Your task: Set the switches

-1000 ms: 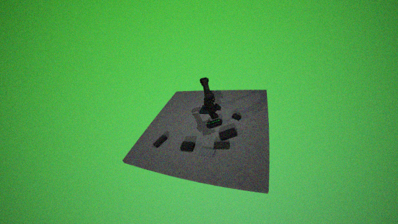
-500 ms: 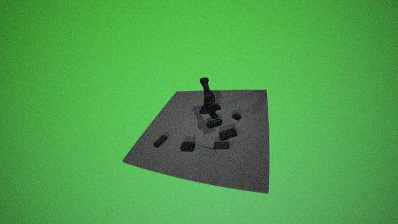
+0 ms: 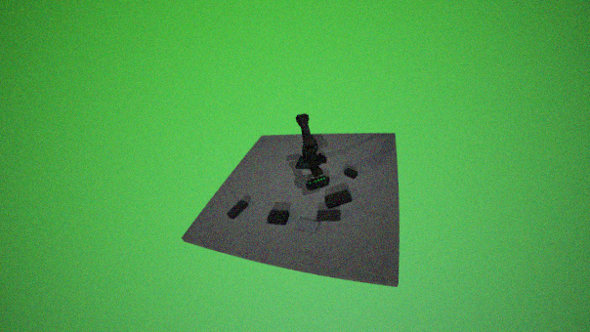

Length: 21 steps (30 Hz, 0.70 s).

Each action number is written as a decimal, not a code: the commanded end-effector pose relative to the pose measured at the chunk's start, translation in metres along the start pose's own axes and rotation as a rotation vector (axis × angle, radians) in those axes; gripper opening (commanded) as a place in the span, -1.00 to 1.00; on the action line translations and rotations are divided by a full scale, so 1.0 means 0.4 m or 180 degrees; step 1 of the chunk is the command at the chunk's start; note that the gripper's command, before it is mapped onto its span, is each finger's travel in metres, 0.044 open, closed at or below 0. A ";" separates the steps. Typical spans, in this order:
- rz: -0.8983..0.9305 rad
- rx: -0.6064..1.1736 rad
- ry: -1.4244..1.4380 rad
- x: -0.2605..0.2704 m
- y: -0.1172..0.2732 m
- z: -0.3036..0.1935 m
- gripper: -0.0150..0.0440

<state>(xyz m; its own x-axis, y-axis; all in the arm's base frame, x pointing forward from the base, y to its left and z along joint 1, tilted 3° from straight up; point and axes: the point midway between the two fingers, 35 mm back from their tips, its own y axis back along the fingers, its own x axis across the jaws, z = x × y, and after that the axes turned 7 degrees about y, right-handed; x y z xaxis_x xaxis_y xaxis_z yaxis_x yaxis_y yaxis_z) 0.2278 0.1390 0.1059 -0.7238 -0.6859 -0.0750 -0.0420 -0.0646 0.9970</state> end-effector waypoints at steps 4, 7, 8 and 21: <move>0.0006 -0.0004 0.0004 0.066 -0.040 0.009 -0.49; 0.0006 -0.0004 0.0004 0.066 -0.040 0.008 -0.49; 0.0006 -0.0004 0.0004 0.066 -0.040 0.008 -0.49; 0.0036 -0.0008 -0.0005 0.060 0.037 0.007 -0.14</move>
<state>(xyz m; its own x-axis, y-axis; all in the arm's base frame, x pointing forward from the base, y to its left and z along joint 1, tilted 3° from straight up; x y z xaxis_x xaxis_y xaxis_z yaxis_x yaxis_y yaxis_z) 0.2041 0.1225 0.0941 -0.7272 -0.6855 -0.0359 -0.0074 -0.0445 0.9990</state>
